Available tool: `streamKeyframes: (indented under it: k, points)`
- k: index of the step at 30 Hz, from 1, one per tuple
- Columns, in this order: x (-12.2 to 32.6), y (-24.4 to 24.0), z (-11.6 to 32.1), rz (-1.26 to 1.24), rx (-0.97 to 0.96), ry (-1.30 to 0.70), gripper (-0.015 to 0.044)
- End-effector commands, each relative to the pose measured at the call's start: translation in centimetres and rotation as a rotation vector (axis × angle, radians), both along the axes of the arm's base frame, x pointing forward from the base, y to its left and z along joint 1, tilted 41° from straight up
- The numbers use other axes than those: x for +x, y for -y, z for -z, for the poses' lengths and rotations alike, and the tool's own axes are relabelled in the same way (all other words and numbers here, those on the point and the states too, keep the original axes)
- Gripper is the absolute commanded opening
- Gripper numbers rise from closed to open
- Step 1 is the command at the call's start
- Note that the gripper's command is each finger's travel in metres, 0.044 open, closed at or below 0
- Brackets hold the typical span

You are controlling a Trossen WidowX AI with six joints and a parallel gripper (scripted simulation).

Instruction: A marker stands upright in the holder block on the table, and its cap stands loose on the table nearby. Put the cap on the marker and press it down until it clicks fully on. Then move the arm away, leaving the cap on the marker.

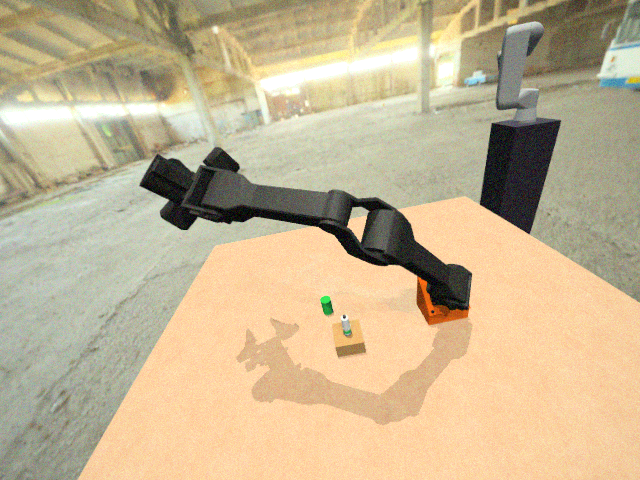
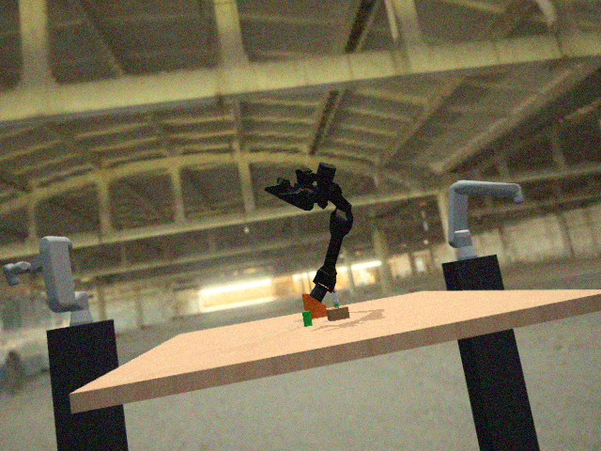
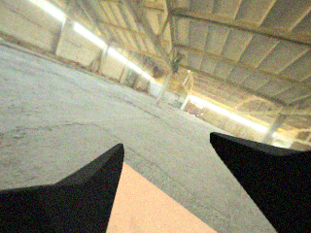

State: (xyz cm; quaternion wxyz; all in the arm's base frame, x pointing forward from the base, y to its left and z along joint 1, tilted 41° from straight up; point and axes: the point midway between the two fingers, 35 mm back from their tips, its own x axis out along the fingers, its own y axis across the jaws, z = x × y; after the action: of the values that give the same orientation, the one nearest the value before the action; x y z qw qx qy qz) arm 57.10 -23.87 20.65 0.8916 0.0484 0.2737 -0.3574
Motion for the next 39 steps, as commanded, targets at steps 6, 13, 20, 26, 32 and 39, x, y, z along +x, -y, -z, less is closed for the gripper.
streamKeyframes:
  k: [6, 13, 20, 26, 32, 39]
  points:
    - [-2.8, -1.7, 7.0, -0.062, 0.227, -0.167, 0.0251]
    - [-9.8, -6.1, 15.5, -0.071, 0.641, -0.411, 0.0251]
    - [-18.2, -11.9, 19.8, 0.036, 1.100, -0.626, 0.0251]
    - [-25.0, -17.2, 19.7, 0.235, 1.519, -0.783, 0.0251]
    - [-25.2, -17.5, 19.5, 0.242, 1.532, -0.787, 0.0251]
    - [-25.5, -20.1, 21.9, 0.242, 1.533, -0.787, 0.0251]
